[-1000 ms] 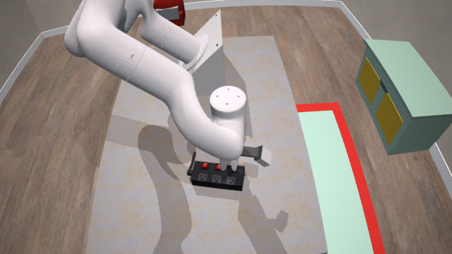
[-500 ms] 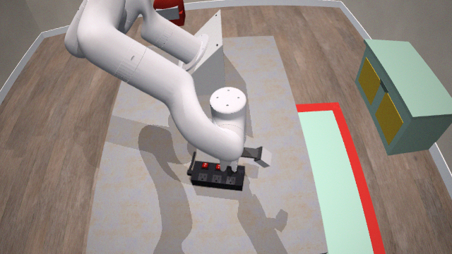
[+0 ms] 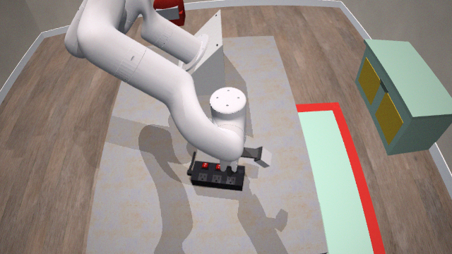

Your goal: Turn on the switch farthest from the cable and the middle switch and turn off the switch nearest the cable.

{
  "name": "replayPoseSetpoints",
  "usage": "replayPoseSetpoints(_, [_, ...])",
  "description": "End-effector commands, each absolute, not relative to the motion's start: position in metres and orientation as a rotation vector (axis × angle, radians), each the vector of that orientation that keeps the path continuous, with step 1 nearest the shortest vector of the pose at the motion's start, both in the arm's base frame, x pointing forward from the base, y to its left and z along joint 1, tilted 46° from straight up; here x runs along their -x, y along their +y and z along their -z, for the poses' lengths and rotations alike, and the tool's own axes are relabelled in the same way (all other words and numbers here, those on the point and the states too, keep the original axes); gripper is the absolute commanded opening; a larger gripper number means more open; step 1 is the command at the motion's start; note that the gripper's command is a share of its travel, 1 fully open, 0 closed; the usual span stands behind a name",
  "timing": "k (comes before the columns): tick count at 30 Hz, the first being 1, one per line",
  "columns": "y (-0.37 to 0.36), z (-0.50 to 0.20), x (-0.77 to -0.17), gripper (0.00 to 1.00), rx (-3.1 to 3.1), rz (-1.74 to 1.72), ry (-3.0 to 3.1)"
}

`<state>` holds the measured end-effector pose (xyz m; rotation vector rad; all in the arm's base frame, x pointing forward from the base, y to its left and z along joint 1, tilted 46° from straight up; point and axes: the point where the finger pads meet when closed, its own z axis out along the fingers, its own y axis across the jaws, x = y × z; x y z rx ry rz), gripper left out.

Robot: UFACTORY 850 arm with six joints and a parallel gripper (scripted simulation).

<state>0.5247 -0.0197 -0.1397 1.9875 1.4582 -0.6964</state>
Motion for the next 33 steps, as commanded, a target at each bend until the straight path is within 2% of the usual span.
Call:
replayPoseSetpoints(1, [-0.02, 0.14, -0.525, 0.0, -1.987, 0.696, 1.459])
replayPoseSetpoints(33, [0.008, 0.113, -0.528, 0.0, -1.987, 0.696, 1.459])
